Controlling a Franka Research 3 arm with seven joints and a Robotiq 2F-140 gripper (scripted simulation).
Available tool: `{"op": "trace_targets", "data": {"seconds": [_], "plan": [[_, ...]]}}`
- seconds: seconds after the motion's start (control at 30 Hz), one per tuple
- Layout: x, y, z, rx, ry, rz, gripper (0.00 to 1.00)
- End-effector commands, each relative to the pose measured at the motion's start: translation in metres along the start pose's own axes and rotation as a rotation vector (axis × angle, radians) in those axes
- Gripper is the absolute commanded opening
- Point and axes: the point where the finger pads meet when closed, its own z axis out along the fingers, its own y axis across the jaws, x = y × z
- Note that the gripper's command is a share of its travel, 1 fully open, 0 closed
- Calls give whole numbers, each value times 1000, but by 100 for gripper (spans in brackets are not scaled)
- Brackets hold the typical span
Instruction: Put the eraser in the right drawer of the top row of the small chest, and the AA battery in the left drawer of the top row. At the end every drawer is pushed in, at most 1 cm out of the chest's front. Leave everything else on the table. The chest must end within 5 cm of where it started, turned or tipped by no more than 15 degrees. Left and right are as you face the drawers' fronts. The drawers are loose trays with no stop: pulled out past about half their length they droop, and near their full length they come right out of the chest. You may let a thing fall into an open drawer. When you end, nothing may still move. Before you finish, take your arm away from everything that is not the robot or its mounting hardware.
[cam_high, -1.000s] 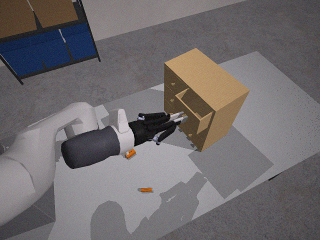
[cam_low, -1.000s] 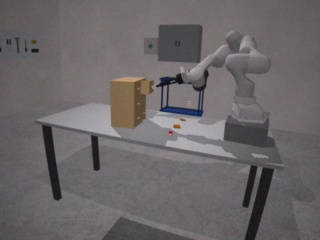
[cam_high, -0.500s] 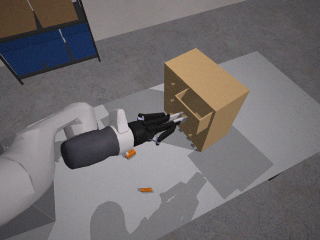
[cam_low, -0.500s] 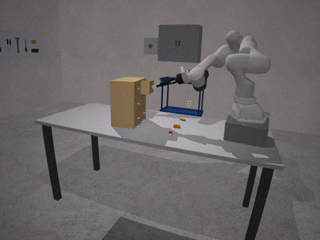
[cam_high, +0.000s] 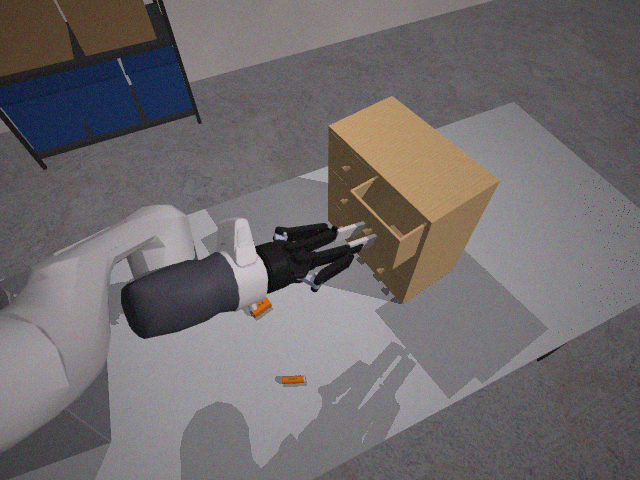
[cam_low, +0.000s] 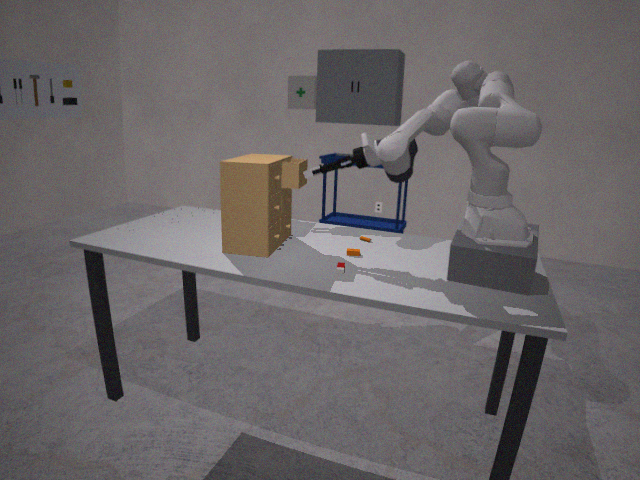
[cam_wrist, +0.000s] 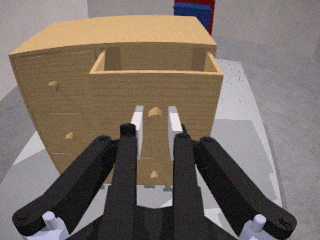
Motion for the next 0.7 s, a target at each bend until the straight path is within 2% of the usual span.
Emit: {"op": "trace_targets", "data": {"seconds": [0.0, 0.37, 0.67], "plan": [[0, 0, -1, -1, 1, -5, 20], [-1, 0, -5, -1, 1, -5, 20], [-15, 0, -42, -1, 1, -5, 20]]}}
